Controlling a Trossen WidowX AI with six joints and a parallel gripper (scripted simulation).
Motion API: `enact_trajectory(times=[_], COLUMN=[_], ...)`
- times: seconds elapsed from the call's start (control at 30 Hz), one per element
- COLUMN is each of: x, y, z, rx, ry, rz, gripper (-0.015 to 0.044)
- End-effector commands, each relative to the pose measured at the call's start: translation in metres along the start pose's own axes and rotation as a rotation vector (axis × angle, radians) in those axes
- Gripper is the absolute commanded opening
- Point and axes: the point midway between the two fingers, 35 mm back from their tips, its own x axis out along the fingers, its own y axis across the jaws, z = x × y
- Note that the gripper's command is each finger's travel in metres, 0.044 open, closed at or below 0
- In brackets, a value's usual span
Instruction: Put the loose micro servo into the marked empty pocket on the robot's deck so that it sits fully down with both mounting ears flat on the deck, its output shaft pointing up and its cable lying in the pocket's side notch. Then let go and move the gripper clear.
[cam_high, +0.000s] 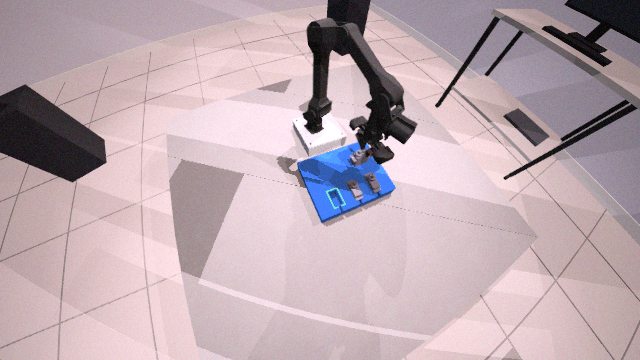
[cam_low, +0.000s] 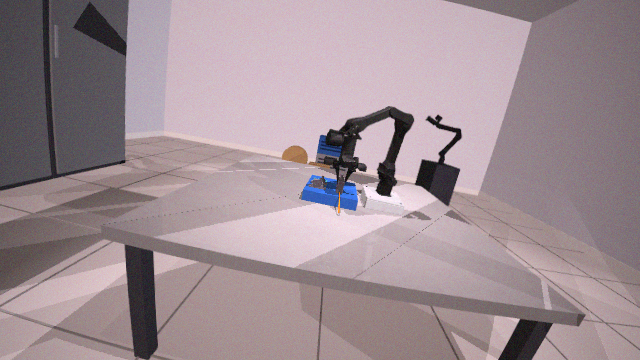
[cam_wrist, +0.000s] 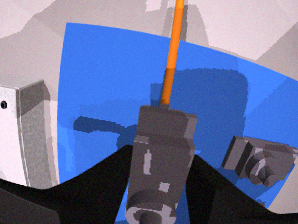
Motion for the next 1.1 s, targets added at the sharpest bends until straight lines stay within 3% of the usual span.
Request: enact_trajectory(times=[0.0, 0.13, 0.33, 1.07], x=[0.001, -0.007, -0.028, -0.029], y=[0.0, 0.0, 0.007, -0.007], z=[-0.001, 0.0, -0.003, -0.005], rx=[0.001, 0.001, 0.001, 0.001], ry=[0.004, 0.004, 0.004, 0.004], rz=[0.0, 0.0, 0.001, -0.001], gripper=[0.0085, 0.0, 0.0, 0.0])
